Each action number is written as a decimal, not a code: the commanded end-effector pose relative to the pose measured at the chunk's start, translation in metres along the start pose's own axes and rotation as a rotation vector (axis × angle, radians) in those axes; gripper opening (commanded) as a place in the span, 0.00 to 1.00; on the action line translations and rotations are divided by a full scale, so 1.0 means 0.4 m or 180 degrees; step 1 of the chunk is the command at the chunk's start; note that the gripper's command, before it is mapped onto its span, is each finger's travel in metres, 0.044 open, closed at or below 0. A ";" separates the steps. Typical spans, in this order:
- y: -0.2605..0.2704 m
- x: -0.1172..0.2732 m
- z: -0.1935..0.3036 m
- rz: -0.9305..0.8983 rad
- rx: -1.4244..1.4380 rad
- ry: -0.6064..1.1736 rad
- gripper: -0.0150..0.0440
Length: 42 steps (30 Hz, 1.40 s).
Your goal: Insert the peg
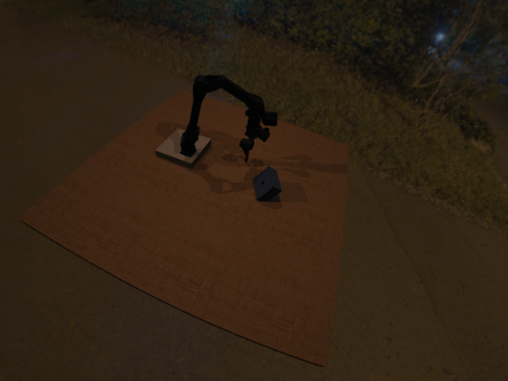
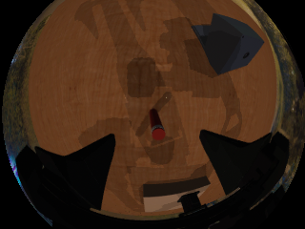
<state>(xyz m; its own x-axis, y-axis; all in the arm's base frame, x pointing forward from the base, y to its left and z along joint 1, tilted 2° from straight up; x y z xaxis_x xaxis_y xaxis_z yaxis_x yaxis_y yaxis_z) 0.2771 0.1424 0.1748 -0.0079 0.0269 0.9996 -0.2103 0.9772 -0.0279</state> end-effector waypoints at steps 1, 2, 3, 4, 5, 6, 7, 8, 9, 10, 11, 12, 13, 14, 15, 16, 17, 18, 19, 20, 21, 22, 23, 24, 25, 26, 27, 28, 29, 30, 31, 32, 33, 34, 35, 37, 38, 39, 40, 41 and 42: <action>0.001 -0.016 -0.001 -0.0010 0.0021 0.0010 1.00; 0.001 -0.020 -0.001 -0.0010 0.0021 0.0010 1.00; 0.001 -0.025 -0.001 -0.0010 0.0021 0.0010 1.00; 0.001 -0.029 -0.001 -0.0010 0.0021 0.0010 1.00; 0.001 -0.033 -0.002 -0.0010 0.0021 0.0010 1.00; 0.001 -0.037 -0.002 -0.0010 0.0021 0.0010 1.00; 0.001 -0.041 -0.002 -0.0010 0.0021 0.0010 1.00; 0.001 -0.045 -0.002 -0.0010 0.0021 0.0010 1.00; 0.001 -0.049 -0.002 -0.0010 0.0021 0.0010 1.00; 0.001 -0.053 -0.002 -0.0010 0.0021 0.0010 1.00; 0.001 -0.057 -0.002 -0.0010 0.0021 0.0010 1.00; 0.001 -0.061 -0.002 -0.0010 0.0021 0.0010 1.00; 0.000 -0.065 -0.002 -0.0010 0.0021 0.0010 1.00; 0.000 -0.069 -0.002 -0.0010 0.0021 0.0010 1.00; 0.000 -0.073 -0.001 -0.0010 0.0021 0.0010 1.00; 0.000 -0.077 -0.001 -0.0010 0.0021 0.0010 1.00; 0.000 -0.081 -0.001 -0.0009 0.0021 0.0010 1.00; 0.000 -0.086 -0.001 -0.0009 0.0021 0.0010 1.00; 0.000 -0.090 -0.001 -0.0009 0.0021 0.0010 1.00; 0.000 -0.094 0.000 -0.0009 0.0021 0.0010 1.00; 0.000 -0.098 0.000 -0.0009 0.0021 0.0010 1.00; 0.000 -0.102 0.000 -0.0009 0.0021 0.0010 1.00; 0.000 -0.106 0.000 -0.0009 0.0021 0.0010 1.00; 0.000 -0.110 0.001 -0.0009 0.0021 0.0010 1.00; -0.001 -0.114 0.001 -0.0009 0.0021 0.0010 1.00; -0.001 -0.118 0.001 -0.0009 0.0021 0.0010 1.00; -0.001 -0.121 0.002 -0.0009 0.0021 0.0010 1.00; -0.001 -0.123 0.002 -0.0009 0.0021 0.0010 1.00; -0.001 -0.123 0.002 -0.0009 0.0021 0.0010 1.00; -0.001 -0.116 0.002 0.0002 0.0000 0.0006 0.96; -0.001 -0.116 0.002 0.0002 0.0000 0.0006 0.91; -0.001 -0.116 0.002 0.0002 0.0000 0.0006 0.87; -0.001 -0.116 0.002 0.0002 0.0000 0.0006 0.82; -0.001 -0.116 0.002 0.0002 0.0000 0.0006 0.78; -0.001 -0.116 0.002 0.0002 0.0000 0.0006 0.73; -0.001 -0.116 0.002 0.0002 0.0000 0.0006 0.64; -0.001 -0.116 0.002 0.0002 0.0000 0.0006 0.60; -0.001 -0.116 0.002 0.0002 0.0000 0.0006 0.56; -0.001 -0.116 0.002 0.0002 0.0000 0.0006 0.51; -0.001 -0.116 0.002 0.0002 0.0000 0.0006 0.47; -0.001 -0.116 0.002 0.0002 0.0000 0.0006 0.42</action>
<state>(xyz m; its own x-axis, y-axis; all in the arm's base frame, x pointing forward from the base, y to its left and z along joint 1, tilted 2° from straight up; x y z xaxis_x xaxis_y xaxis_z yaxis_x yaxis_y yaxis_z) 0.2770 0.1406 0.1280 -0.0062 0.0282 0.9996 -0.2106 0.9771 -0.0289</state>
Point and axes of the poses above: the point midway between the two fingers, 35 mm back from their tips, its own x axis back along the fingers, its own y axis across the jaws, z = x × y, the point moved 10 cm from there along x, back along the fingers, and after that the axes turned 7 degrees about x, right-handed, at the moved point
